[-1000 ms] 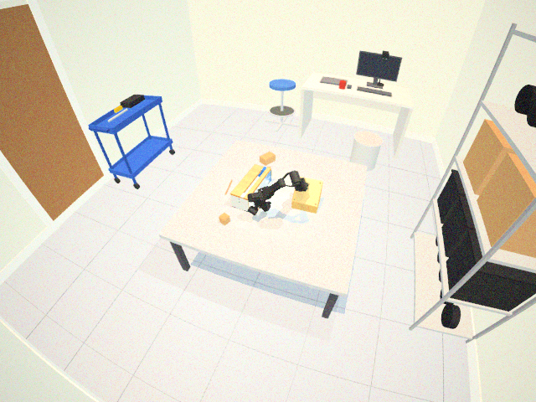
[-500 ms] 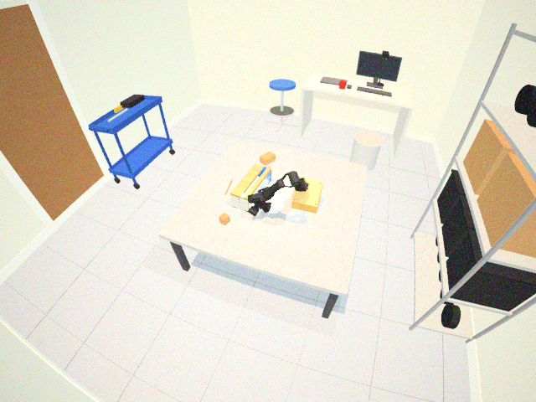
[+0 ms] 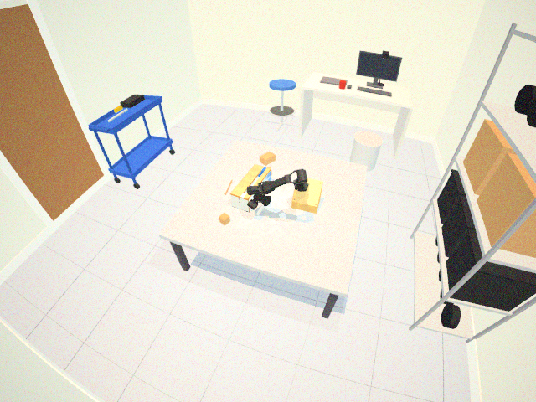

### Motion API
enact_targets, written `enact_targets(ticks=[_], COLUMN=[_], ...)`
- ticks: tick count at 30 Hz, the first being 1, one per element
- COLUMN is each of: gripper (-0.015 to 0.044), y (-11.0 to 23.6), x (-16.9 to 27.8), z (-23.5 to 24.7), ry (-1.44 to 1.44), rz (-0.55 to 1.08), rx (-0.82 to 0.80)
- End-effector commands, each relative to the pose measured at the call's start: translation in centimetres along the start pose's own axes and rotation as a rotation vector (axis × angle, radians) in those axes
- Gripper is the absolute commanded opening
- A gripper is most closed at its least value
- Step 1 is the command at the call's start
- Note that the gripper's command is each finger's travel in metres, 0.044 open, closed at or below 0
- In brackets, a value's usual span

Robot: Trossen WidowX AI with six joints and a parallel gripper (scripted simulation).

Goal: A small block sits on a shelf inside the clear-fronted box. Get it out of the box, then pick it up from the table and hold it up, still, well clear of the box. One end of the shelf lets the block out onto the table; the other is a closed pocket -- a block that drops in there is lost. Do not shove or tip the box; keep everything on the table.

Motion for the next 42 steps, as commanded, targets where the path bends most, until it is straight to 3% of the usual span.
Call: enact_targets(ticks=[1,42], gripper=[0.0000,0.0000], y=[0.2,3.3], x=[0.0,0.6], z=[0.2,4.5], ry=[-0.053,-1.688], rz=[-0.013,-0.073], rx=[-0.004,-0.046])
Point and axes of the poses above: the point midway between the two fingers, 35 mm back from their tips, its own y axis back along the fingers, its own z axis across the jaws, x = y × z, the point moved 8 cm from there along y, back along the fingers, and after that the axes turned 4 degrees about y, right-handed, at the moved point
